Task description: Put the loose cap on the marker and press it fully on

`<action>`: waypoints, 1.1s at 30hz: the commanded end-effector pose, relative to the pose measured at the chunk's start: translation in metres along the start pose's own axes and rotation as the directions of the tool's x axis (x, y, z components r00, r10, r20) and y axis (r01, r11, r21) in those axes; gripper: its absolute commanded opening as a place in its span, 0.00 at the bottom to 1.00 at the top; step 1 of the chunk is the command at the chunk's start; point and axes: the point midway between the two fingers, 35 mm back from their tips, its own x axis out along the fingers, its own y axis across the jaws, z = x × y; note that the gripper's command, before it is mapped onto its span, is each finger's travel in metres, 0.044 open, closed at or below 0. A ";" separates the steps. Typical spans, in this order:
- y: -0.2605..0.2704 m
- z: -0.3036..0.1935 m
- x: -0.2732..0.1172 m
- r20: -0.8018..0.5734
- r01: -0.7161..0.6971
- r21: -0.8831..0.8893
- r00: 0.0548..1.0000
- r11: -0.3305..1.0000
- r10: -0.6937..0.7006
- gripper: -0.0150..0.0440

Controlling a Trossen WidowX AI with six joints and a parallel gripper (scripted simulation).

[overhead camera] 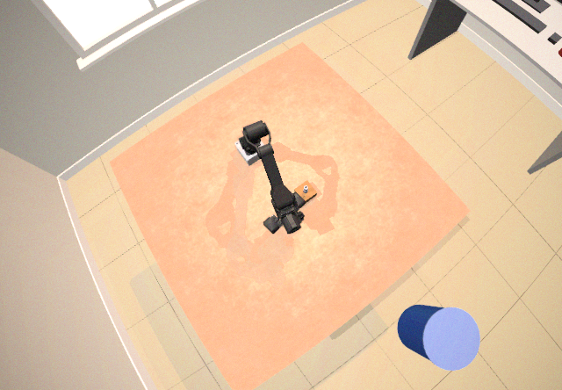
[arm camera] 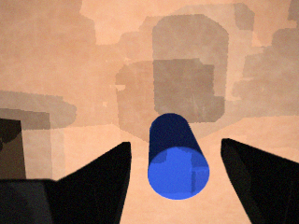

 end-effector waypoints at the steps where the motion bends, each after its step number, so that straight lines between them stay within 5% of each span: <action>1: 0.000 -0.002 0.007 -0.006 0.000 0.004 1.000 1.000 0.000 0.67; 8: 0.001 -0.003 0.016 -0.006 -0.001 0.004 1.000 1.000 0.001 0.67; 12: 0.001 -0.003 0.016 -0.006 -0.001 0.004 1.000 1.000 0.001 0.49; 21: 0.001 -0.003 0.016 -0.006 -0.001 0.004 1.000 1.000 0.001 0.39; 24: 0.001 -0.003 0.013 -0.008 0.002 0.004 1.000 1.000 -0.002 0.26; 33: 0.000 -0.002 -0.010 -0.010 0.006 0.004 1.000 1.000 -0.006 0.25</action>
